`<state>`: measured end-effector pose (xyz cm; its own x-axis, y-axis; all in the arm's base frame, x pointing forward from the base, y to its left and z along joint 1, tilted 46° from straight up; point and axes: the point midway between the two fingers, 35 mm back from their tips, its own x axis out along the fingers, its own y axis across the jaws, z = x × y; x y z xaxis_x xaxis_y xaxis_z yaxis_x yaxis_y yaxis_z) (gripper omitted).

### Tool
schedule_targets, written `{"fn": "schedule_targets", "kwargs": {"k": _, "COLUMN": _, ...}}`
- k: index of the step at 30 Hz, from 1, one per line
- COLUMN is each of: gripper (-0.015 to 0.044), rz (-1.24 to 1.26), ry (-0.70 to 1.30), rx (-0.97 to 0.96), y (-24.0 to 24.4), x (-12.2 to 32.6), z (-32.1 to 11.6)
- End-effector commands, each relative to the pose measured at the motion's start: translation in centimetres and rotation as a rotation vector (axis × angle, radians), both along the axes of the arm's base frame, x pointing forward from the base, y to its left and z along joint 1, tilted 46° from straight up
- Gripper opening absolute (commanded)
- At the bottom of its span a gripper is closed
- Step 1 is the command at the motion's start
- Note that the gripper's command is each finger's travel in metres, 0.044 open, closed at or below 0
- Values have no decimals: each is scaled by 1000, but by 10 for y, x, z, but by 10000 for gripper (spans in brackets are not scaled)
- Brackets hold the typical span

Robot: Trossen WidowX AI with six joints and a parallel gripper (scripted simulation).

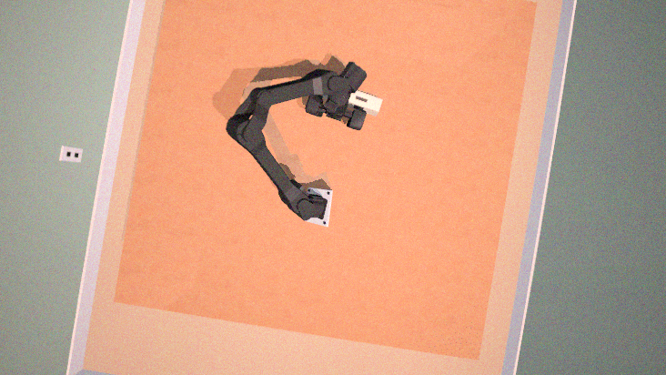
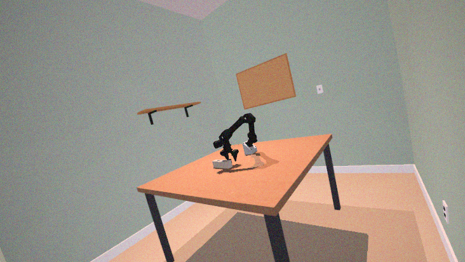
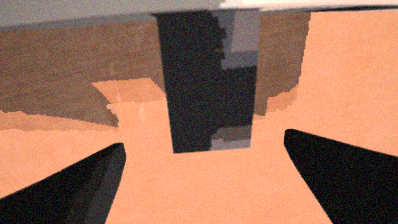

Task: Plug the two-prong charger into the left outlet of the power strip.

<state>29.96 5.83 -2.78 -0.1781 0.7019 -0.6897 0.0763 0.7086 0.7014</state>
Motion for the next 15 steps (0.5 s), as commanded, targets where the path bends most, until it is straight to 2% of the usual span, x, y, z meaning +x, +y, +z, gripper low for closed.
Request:
{"fn": "schedule_targets", "kwargs": {"k": 1, "gripper": 440, "rz": 2, "ry": -4, "rx": 0, "y": 0, "x": -4, "z": 1}}
{"fn": "schedule_targets", "kwargs": {"k": 15, "gripper": 440, "rz": 2, "ry": -4, "rx": 0, "y": -1, "x": -19, "z": 2}}
